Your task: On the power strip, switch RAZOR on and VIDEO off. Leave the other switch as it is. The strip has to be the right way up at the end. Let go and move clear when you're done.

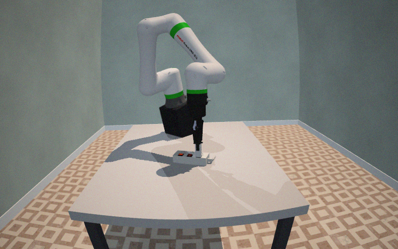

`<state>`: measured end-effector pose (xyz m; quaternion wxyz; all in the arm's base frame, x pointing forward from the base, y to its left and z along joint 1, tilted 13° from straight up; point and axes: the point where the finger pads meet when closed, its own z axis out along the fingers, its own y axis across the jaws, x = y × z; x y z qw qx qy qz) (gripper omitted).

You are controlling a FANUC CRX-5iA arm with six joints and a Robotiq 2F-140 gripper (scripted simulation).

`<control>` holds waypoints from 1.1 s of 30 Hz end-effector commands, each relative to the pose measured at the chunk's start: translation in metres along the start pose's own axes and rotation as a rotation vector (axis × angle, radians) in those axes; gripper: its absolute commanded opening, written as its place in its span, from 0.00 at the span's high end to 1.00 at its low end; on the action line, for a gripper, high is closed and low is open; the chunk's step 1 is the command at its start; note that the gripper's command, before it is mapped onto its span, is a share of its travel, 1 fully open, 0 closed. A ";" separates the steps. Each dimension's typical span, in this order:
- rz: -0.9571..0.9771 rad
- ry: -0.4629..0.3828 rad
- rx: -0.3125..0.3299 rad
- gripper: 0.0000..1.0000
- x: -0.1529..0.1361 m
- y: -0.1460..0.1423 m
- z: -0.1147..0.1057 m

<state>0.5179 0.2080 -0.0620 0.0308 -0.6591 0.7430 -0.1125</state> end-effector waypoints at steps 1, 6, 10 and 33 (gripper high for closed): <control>0.000 0.000 -0.001 1.00 0.000 0.000 0.000; 0.000 0.000 -0.001 1.00 0.000 0.000 -0.001; 0.000 0.000 -0.001 1.00 0.000 0.000 -0.005; 0.000 0.000 -0.001 1.00 0.000 0.000 -0.039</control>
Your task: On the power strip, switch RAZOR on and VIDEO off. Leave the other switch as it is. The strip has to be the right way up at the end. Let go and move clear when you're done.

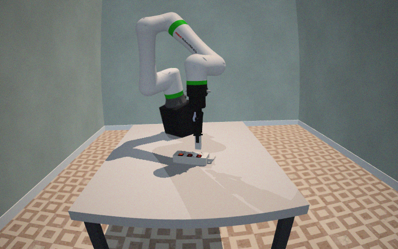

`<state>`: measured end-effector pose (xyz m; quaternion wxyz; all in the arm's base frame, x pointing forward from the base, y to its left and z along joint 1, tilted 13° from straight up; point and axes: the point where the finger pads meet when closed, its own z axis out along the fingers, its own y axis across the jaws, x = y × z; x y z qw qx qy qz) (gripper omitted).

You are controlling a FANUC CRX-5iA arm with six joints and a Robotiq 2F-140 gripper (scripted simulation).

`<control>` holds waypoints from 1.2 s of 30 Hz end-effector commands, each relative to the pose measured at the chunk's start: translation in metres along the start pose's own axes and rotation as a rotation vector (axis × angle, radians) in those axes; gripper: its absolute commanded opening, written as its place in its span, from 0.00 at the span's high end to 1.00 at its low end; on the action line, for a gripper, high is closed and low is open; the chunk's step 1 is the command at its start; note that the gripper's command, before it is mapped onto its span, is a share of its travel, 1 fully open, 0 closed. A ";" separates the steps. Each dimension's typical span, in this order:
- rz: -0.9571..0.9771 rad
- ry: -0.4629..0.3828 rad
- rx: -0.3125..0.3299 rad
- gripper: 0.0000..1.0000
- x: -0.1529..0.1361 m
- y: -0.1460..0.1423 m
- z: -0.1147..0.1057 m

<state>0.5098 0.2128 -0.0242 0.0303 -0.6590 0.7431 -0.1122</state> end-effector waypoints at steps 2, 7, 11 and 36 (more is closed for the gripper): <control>0.000 0.000 0.000 1.00 0.000 0.000 0.000; 0.000 0.000 0.000 1.00 0.000 0.000 0.000; 0.000 0.000 0.000 1.00 0.000 0.000 0.000; 0.000 0.000 0.000 0.00 0.000 0.000 -0.071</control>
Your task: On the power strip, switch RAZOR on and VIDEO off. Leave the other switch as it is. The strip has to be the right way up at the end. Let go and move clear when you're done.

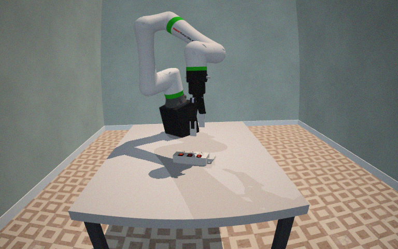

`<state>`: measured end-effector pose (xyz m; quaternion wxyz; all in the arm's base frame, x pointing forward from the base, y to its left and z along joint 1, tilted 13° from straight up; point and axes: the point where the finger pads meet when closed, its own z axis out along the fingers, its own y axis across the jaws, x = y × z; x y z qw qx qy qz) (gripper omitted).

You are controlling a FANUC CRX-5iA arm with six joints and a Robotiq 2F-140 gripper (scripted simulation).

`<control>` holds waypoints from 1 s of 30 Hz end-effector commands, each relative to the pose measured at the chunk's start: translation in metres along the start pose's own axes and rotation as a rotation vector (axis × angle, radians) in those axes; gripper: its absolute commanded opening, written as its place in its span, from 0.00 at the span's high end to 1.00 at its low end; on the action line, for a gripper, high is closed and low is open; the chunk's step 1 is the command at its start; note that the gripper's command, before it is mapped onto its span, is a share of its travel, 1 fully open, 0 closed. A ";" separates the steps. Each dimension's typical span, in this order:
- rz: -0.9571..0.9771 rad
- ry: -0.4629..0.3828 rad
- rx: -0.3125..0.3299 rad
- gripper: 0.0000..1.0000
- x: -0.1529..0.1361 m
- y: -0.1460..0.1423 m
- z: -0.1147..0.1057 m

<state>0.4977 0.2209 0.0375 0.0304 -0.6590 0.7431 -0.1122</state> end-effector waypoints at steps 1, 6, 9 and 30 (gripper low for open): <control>0.000 0.000 0.000 0.00 0.000 0.000 -0.011; 0.000 0.000 0.000 0.00 0.000 0.000 -0.018; 0.000 0.000 0.000 0.00 0.000 0.000 -0.021; 0.000 0.000 0.000 0.00 0.000 0.000 -0.021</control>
